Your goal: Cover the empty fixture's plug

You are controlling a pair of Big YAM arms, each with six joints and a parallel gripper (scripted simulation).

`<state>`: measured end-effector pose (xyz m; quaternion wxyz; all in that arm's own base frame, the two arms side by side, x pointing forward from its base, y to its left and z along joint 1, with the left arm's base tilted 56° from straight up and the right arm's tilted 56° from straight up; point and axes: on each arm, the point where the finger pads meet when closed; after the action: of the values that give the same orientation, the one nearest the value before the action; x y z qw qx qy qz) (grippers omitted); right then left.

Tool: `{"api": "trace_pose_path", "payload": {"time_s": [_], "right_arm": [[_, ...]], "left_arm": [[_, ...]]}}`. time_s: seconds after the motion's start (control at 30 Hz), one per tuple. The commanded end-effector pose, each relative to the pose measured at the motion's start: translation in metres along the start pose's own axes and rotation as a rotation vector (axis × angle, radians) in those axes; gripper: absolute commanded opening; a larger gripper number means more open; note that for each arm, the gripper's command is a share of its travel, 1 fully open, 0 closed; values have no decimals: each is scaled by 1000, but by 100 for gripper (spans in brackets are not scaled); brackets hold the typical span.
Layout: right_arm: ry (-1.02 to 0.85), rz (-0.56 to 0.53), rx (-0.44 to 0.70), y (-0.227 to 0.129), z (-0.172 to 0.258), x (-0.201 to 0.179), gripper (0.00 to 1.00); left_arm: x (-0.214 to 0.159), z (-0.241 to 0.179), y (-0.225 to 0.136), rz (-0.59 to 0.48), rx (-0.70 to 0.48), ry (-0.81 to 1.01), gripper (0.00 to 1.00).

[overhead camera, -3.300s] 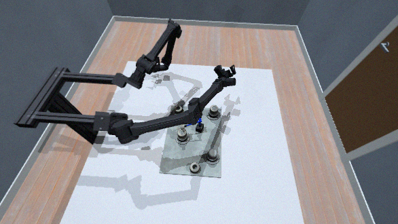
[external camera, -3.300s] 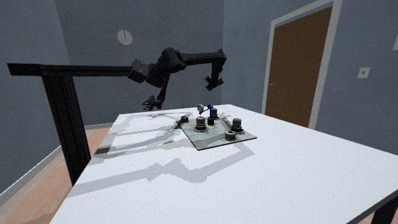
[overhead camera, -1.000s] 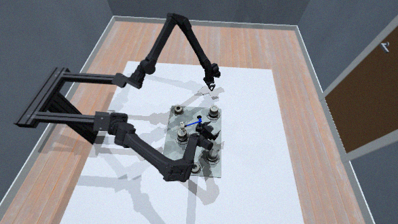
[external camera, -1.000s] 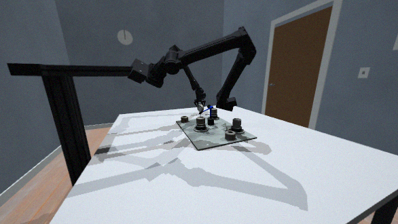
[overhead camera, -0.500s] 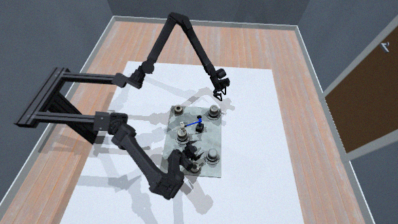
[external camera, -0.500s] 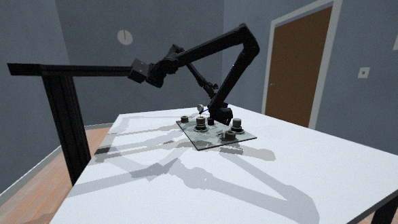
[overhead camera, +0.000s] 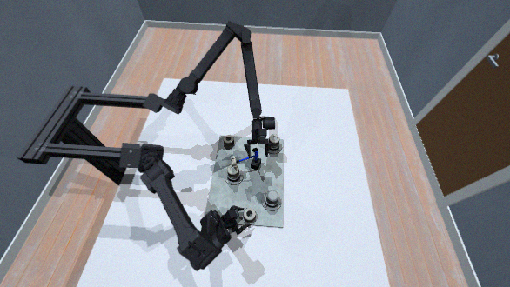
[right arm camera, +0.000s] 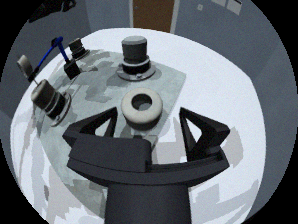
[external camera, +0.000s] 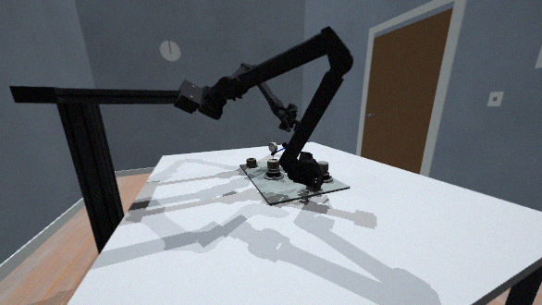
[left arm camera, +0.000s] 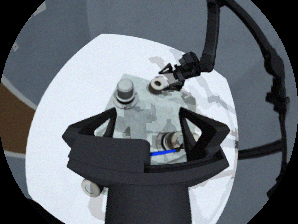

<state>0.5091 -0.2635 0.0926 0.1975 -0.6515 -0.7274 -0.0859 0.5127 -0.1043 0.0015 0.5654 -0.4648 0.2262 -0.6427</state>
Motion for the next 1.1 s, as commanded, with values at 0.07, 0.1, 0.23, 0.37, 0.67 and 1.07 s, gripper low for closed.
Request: {"api": "trace_pose_path", "payload": {"time_s": [0.07, 0.1, 0.23, 0.37, 0.67, 1.07], "right_arm": [[61, 21, 16, -15, 25, -11, 99], [60, 16, 14, -17, 24, -6, 99], [46, 28, -16, -33, 10, -6, 99], [34, 38, -20, -39, 9, -10, 99], [48, 20, -6, -15, 11, -4, 99], [61, 24, 6, 3, 19, -6, 99]], "left_arm": [[31, -47, 13, -37, -89, 223, 100], [39, -51, 10, -56, -97, 249, 100], [40, -66, 11, -75, -153, 273, 100], [30, -60, 13, -72, -169, 262, 100], [32, -57, 16, -83, -191, 277, 100], [29, -41, 18, -86, -198, 285, 100]]}}
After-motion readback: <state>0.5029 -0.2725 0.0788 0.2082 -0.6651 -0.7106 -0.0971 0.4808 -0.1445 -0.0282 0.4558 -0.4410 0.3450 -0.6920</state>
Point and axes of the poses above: on each arm, the point where the finger pads meet when closed, its own y axis out along the fingers, its own z axis across the jaws, x = y × z, and after that the axes turned 8 degrees about -y, right-handed
